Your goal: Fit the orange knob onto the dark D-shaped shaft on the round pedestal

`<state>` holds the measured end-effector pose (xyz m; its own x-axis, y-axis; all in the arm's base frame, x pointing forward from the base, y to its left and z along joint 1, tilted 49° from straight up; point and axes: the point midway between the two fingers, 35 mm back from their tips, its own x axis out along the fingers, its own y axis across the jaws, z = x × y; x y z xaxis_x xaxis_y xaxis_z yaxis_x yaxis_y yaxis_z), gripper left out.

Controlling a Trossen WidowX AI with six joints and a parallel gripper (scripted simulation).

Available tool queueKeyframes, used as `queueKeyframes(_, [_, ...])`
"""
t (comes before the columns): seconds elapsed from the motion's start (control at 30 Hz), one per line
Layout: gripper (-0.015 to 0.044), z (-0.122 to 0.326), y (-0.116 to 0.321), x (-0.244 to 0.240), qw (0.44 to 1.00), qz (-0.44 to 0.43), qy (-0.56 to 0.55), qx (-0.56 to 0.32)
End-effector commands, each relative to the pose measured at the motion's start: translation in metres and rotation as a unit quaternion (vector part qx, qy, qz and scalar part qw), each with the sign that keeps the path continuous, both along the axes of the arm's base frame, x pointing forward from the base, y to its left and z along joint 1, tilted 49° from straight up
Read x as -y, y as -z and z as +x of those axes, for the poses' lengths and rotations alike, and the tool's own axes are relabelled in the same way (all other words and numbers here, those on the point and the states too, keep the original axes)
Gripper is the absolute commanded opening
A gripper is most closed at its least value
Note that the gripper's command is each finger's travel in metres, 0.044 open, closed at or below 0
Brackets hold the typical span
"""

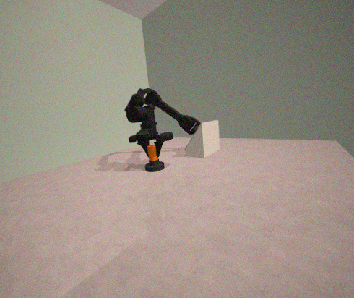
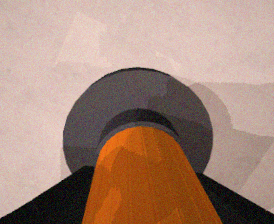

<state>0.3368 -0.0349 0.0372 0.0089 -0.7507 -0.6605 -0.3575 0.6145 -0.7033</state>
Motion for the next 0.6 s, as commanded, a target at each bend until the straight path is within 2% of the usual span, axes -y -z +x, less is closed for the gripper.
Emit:
queueKeyframes(0.0, [0.0079,0.0001,-0.0002,-0.0004,1.000,0.000,0.000,0.000])
queueKeyframes(0.43, [0.0420,0.0001,-0.0002,-0.0004,1.000,0.000,0.000,0.000])
queueKeyframes(0.47, [0.0440,0.0001,-0.0002,-0.0004,1.000,0.000,0.000,0.000])
queueKeyframes(0.57, [0.0440,0.0001,-0.0002,-0.0004,1.000,0.000,0.000,0.000])
